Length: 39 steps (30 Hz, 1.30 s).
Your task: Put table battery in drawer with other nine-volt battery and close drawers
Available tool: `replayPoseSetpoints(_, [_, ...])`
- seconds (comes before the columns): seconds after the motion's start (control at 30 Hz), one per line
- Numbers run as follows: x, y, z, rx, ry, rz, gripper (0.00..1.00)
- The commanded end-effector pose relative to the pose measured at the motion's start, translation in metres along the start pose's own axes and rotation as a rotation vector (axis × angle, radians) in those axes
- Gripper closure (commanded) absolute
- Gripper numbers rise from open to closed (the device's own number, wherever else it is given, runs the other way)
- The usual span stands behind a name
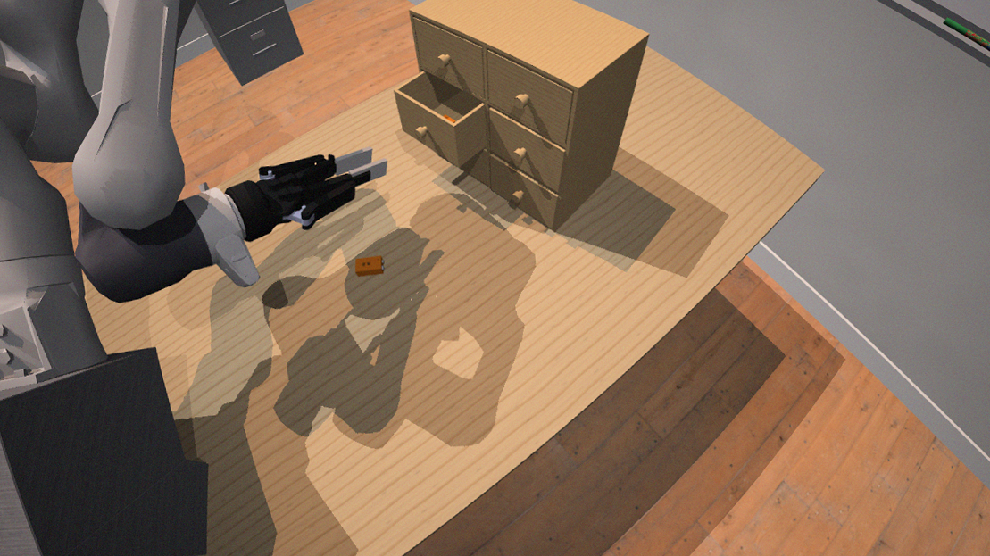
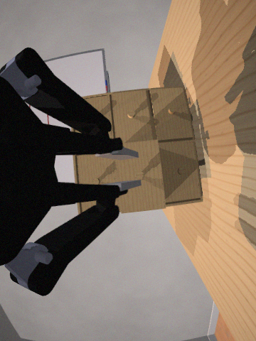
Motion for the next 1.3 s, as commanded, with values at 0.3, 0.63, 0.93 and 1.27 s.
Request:
replayPoseSetpoints(0.3, [0.051, -0.011, 0.012, 0.276, 0.193, 0.132, 0.8])
replayPoseSetpoints(0.63, [0.07, -0.015, 0.001, 0.513, 0.229, 0.181, 0.8])
replayPoseSetpoints(0.93, [0.071, -0.009, -0.026, 0.773, 0.175, 0.172, 0.8])
replayPoseSetpoints(1.27, [0.065, 0.0, -0.043, 0.889, 0.114, 0.147, 0.8])
Point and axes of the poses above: the point where the finger pads meet when closed, its own z axis out along the fingers, its own x axis across the jaws, y = z × x, the point moved 3 cm from there along -z, back along the fingers, and after that the axes turned 13 degrees about z, right-handed, at the moved point
